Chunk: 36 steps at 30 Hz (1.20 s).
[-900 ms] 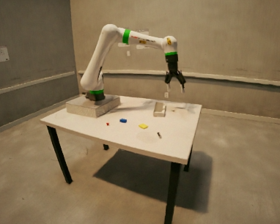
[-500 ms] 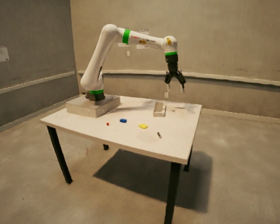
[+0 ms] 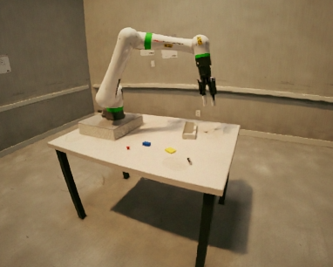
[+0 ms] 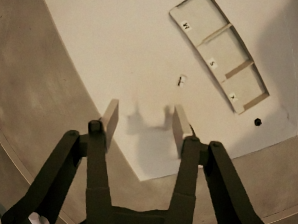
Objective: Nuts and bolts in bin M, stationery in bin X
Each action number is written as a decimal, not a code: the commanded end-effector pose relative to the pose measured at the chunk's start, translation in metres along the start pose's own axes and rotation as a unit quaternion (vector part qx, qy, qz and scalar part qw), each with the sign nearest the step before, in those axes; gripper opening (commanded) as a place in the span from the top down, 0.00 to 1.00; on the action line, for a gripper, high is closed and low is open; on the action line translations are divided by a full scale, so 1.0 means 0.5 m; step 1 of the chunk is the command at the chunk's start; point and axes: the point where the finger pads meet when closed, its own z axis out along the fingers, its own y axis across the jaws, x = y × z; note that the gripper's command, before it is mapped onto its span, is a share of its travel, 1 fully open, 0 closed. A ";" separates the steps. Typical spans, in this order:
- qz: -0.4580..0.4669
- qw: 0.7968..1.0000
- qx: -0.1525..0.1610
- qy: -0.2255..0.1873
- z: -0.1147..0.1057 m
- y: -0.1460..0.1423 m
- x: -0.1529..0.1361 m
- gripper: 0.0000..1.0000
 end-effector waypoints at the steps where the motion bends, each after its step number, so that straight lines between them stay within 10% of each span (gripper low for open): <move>1: -0.059 0.998 -0.008 0.006 0.011 0.018 0.026 0.85; 24: -0.413 0.910 -0.038 0.001 -0.025 0.107 0.163 0.85; 36: -0.612 0.789 -0.053 -0.014 -0.041 0.175 0.253 0.85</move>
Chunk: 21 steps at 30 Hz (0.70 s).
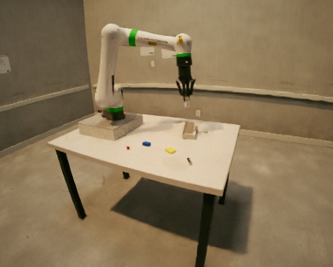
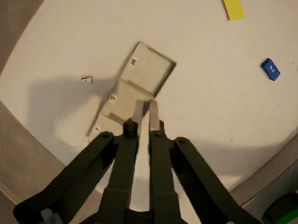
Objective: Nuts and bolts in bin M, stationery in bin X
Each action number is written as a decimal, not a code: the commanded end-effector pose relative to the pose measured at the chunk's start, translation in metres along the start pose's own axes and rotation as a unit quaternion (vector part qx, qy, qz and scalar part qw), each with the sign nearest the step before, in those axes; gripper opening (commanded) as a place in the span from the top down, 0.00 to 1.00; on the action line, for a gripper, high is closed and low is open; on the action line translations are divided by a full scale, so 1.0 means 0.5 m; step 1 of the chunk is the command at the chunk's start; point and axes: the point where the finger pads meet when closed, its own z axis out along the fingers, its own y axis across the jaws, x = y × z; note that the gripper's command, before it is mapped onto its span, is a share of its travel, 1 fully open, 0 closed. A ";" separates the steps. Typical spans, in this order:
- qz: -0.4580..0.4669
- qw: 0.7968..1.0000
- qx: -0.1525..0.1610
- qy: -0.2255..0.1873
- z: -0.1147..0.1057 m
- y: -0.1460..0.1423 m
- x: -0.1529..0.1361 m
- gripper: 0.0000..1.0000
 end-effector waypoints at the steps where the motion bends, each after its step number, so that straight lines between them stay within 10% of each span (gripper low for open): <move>1: -0.078 0.997 0.000 -0.007 -0.002 0.041 -0.013 0.85; 21: -0.386 0.922 -0.003 -0.030 0.002 0.171 -0.059 0.85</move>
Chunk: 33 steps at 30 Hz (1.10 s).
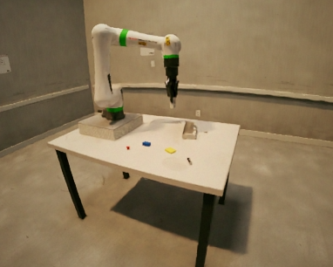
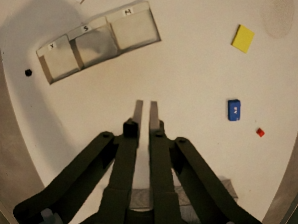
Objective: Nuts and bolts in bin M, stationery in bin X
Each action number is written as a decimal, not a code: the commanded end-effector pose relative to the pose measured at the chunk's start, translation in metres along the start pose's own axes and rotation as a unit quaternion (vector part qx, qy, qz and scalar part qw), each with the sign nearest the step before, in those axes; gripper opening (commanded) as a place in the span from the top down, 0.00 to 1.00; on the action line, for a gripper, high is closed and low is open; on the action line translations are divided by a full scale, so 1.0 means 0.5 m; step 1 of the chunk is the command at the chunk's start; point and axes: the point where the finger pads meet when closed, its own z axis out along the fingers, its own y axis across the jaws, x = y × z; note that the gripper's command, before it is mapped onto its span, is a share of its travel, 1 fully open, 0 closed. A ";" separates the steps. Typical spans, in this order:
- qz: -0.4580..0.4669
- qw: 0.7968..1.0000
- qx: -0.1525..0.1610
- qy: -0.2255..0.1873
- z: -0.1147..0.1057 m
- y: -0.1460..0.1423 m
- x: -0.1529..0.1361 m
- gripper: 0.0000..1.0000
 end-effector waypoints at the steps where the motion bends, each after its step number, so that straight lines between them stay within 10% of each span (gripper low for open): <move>1: -0.042 0.999 0.005 -0.003 -0.001 0.005 -0.009 0.85; 12: -0.083 0.997 0.006 -0.005 0.002 0.014 -0.026 0.85; 33: -0.160 0.987 0.006 -0.005 0.227 -0.069 0.179 0.85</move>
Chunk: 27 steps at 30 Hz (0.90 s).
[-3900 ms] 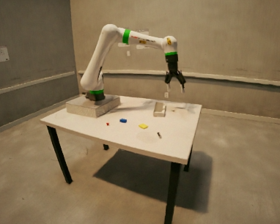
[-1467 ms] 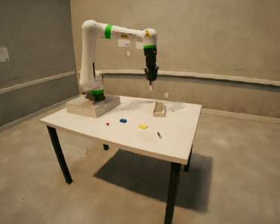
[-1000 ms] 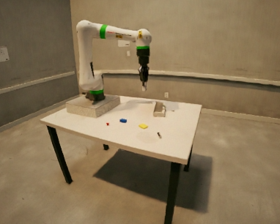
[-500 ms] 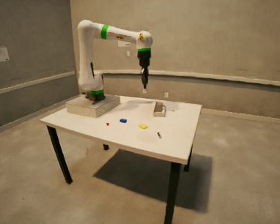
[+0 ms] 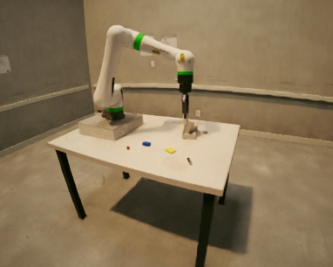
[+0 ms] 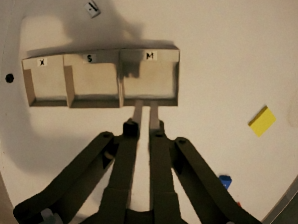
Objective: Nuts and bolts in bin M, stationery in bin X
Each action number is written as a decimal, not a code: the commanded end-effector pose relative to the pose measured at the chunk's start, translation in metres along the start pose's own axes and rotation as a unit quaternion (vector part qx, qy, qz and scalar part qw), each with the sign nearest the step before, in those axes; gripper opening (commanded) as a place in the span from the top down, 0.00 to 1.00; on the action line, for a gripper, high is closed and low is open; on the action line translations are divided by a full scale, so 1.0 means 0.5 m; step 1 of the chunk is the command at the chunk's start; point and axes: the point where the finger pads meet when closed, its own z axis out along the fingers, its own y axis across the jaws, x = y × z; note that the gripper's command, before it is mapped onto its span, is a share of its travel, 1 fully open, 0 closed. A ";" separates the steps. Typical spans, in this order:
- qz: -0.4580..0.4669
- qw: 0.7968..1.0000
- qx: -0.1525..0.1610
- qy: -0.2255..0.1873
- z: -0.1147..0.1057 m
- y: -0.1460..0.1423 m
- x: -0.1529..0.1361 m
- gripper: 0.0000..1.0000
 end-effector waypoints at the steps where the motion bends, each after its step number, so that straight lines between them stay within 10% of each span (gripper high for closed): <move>1: 0.000 1.000 0.000 0.000 0.032 -0.001 0.034 0.85; 27: 0.000 1.000 0.000 0.000 0.144 -0.002 0.045 0.85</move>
